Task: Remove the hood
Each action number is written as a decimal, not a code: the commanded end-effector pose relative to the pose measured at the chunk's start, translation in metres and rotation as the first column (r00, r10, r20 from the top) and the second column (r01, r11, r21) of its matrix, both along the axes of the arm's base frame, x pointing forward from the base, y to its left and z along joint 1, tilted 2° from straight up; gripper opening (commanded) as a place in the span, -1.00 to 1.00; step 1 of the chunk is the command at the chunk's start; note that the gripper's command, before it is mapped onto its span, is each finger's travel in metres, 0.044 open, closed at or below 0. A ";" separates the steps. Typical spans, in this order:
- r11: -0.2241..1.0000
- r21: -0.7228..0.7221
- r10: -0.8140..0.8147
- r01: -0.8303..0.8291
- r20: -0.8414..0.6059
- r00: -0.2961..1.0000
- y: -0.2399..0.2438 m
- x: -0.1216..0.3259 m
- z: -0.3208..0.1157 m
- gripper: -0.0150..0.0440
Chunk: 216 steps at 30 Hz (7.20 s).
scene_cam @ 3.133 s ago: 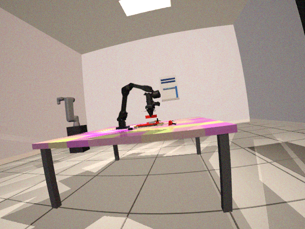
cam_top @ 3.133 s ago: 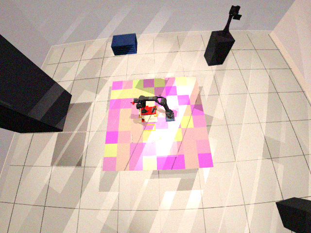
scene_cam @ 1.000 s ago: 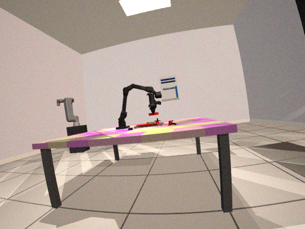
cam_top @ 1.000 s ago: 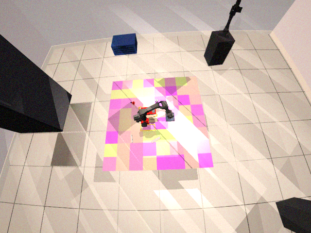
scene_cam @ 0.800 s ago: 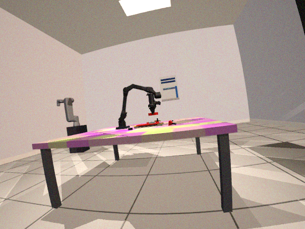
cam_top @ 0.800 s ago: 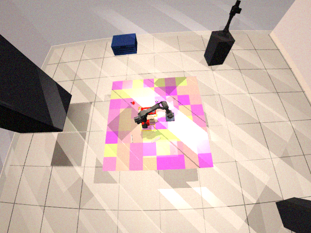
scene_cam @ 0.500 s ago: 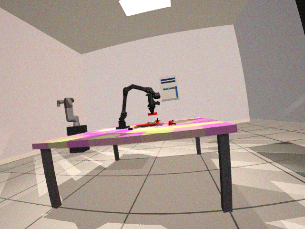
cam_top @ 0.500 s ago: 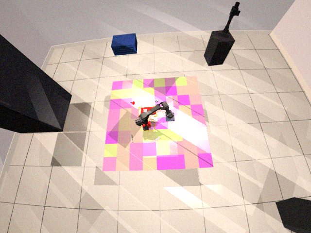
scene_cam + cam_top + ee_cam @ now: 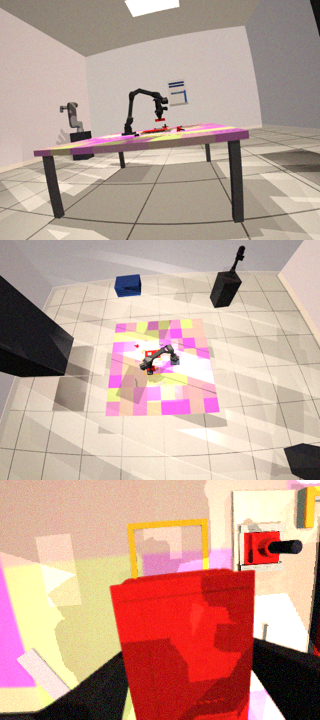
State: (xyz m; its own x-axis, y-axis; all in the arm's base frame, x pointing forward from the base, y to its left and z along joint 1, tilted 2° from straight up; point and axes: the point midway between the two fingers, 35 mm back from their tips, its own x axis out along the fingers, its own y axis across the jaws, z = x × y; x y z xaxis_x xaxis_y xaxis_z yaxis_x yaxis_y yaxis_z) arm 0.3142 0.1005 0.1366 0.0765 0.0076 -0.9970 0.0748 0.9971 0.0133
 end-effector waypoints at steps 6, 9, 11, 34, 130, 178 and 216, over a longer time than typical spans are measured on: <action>1.000 -0.006 -0.004 0.004 -0.006 1.000 -0.001 0.000 -0.008 -0.49; 1.000 -0.006 -0.004 0.004 -0.006 1.000 -0.001 0.000 -0.009 -0.49; 1.000 -0.006 -0.004 0.004 -0.006 1.000 -0.001 0.000 -0.011 -0.49; 1.000 -0.006 -0.004 0.004 -0.006 1.000 0.000 0.002 -0.024 -0.49; 1.000 -0.006 -0.004 0.004 -0.006 1.000 -0.001 0.003 -0.076 -0.49; 1.000 -0.001 -0.005 0.005 -0.002 1.000 0.000 0.005 -0.091 0.40; 1.000 -0.006 -0.005 0.005 -0.013 1.000 0.000 0.001 -0.020 1.00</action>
State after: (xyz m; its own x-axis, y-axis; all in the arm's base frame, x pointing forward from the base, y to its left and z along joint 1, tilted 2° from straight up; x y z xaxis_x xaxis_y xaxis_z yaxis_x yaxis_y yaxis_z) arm 0.3147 0.1008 0.1164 0.0633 0.0031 -0.9980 0.0755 0.9971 0.0079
